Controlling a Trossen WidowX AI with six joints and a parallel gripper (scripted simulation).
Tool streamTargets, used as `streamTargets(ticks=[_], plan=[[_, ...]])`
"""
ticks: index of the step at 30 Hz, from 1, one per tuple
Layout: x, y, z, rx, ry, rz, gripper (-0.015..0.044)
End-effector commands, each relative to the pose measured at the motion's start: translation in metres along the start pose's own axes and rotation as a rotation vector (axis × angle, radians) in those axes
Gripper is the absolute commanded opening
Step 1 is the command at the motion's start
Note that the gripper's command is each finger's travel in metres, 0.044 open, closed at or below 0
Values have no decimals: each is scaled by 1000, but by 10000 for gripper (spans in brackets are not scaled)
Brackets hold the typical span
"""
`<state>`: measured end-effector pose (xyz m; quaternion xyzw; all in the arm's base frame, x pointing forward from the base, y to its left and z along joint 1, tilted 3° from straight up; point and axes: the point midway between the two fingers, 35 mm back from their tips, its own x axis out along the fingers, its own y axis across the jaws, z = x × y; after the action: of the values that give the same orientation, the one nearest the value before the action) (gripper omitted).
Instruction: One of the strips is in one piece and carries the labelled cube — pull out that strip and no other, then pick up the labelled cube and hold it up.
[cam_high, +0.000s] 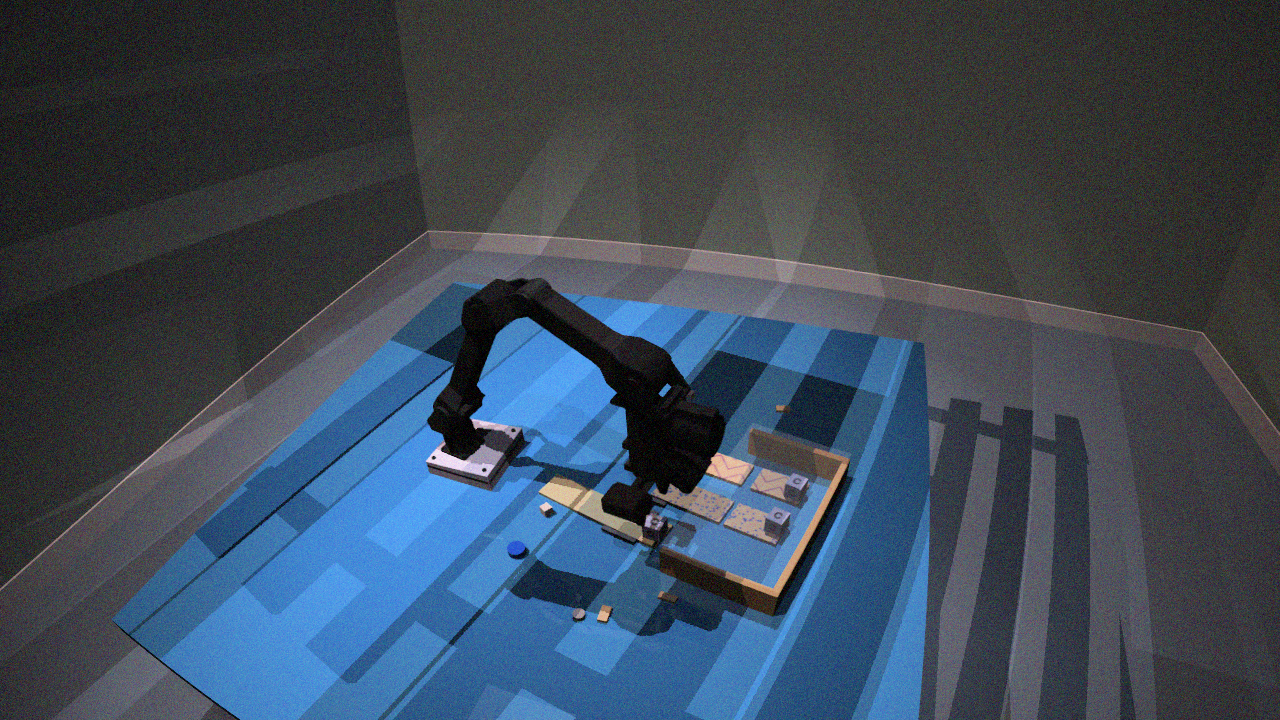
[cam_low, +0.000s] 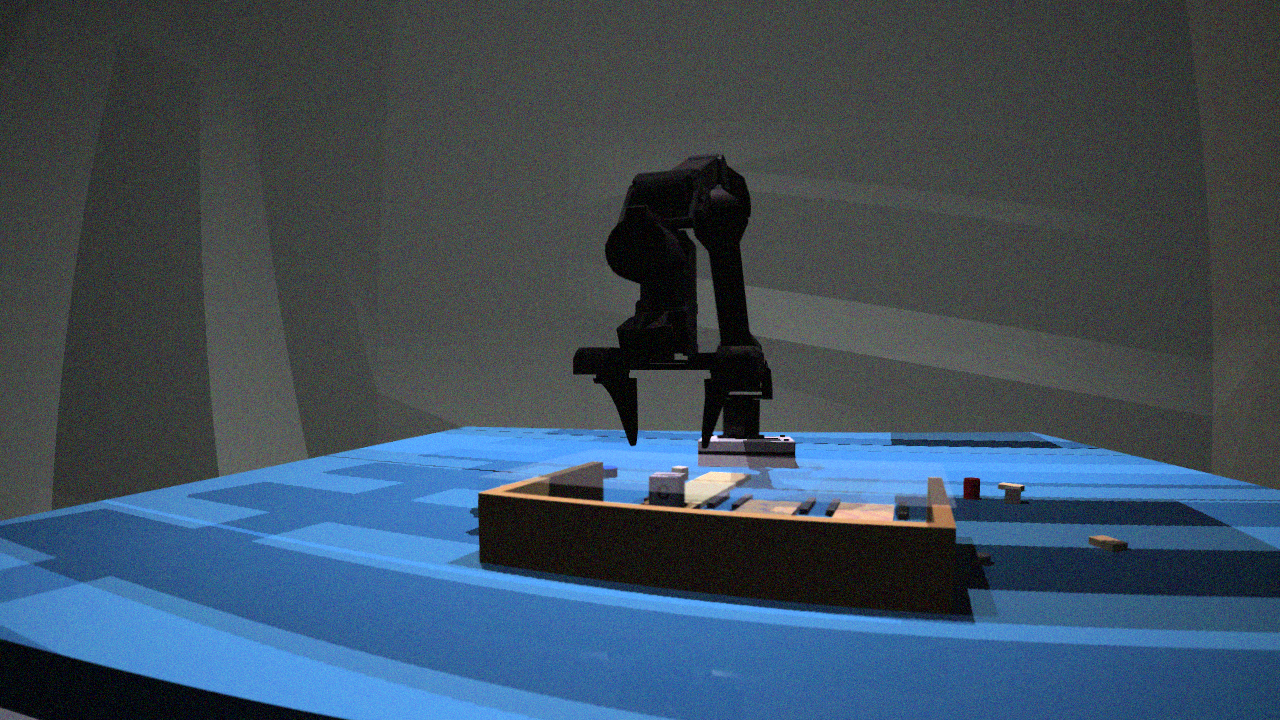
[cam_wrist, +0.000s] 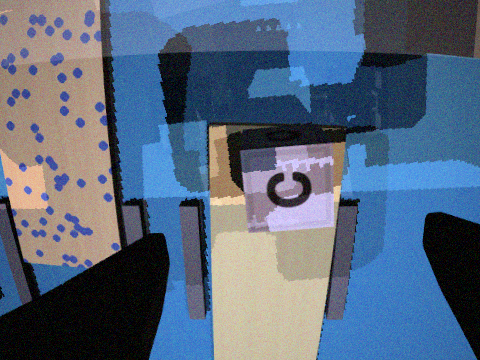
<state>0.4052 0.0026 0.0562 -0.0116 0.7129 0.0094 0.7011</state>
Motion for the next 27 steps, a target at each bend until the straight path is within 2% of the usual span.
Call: streamTargets(ticks=[1,27], plan=[[6,-1,4,-6,-1,-3,256],[49,0,4,-6,-1,-3,250]])
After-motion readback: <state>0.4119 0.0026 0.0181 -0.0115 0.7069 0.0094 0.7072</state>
